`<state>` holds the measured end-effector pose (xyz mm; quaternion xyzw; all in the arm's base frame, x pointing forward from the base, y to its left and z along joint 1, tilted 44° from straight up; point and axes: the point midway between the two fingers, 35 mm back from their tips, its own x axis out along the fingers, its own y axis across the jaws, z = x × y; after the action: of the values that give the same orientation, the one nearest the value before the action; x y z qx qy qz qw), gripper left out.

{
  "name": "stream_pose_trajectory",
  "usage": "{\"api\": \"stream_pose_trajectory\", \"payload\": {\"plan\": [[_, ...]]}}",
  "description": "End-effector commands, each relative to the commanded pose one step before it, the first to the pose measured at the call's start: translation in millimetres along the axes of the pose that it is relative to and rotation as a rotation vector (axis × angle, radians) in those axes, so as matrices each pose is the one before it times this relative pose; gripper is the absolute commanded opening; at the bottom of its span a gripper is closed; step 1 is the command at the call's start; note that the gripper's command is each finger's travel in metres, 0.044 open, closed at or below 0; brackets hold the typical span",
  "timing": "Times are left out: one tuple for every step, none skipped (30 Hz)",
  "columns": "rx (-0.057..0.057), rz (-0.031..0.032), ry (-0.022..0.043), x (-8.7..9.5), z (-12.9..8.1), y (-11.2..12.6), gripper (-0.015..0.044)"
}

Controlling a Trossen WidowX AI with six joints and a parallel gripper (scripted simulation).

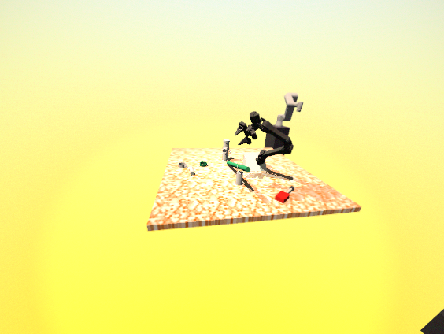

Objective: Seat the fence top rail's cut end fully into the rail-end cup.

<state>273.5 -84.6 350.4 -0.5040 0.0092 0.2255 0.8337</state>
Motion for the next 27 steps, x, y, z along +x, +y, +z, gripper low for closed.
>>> {"api": "stream_pose_trajectory", "payload": {"plan": [[0.3146,0.05469,0.08693,1.88,-41.99,13.90,0.0440],[0.1205,0.02184,0.03068,1.96,-16.82,2.75,0.0440],[0.1206,0.02085,0.03065,1.94,-16.59,1.57,0.0440],[0.1206,0.02001,0.03055,1.91,-16.25,0.44,0.0440],[0.1207,0.01932,0.03040,1.88,-15.83,-0.63,0.0440],[0.1206,0.01879,0.03023,1.83,-15.33,-1.63,0.0440],[0.1206,0.01841,0.03007,1.78,-14.75,-2.56,0.0440],[0.1204,0.01819,0.02995,1.72,-14.11,-3.41,0.0440],[0.1202,0.01810,0.02987,1.66,-13.42,-4.17,0.0440],[0.1199,0.01815,0.02989,1.57,-12.68,-4.85,0.0440],[0.1170,0.01792,0.02934,1.45,-11.65,-5.33,0.0440],[0.1271,0.01983,0.03225,1.46,-11.87,-6.29,0.0440],[0.1207,0.01928,0.03118,1.28,-10.46,-6.47,0.0440],[0.0882,0.01440,0.02322,0.87,-7.05,-5.08,0.0440],[0.0527,0.00875,0.01411,0.49,-3.96,-3.18,0.0440],[0.0175,0.00294,0.00474,0.16,-1.26,-1.09,0.0440],[0.0000,0.00000,0.00000,0.00,0.00,0.00,0.0440],[0.0000,0.00000,0.00000,0.00,0.00,0.00,0.0440],[0.0000,0.00000,0.00000,0.00,0.00,0.00,0.0440],[0.0000,0.00000,0.00000,0.00,0.00,0.00,0.0440],[0.0000,0.00000,0.00000,0.00,0.00,0.00,0.0440],[-0.0160,-0.00230,0.00031,0.28,0.23,-1.86,0.0440],[-0.0297,-0.00427,0.00067,0.53,0.36,-3.48,0.0440],[-0.0440,-0.00628,0.00123,0.81,0.34,-5.16,0.0440],[-0.0590,-0.00834,0.00209,1.14,0.07,-6.94,0.0440],[-0.0748,-0.01041,0.00336,1.54,-0.56,-8.80,0.0440],[-0.0827,-0.01135,0.00435,1.84,-1.53,-9.69,0.0440]]}}
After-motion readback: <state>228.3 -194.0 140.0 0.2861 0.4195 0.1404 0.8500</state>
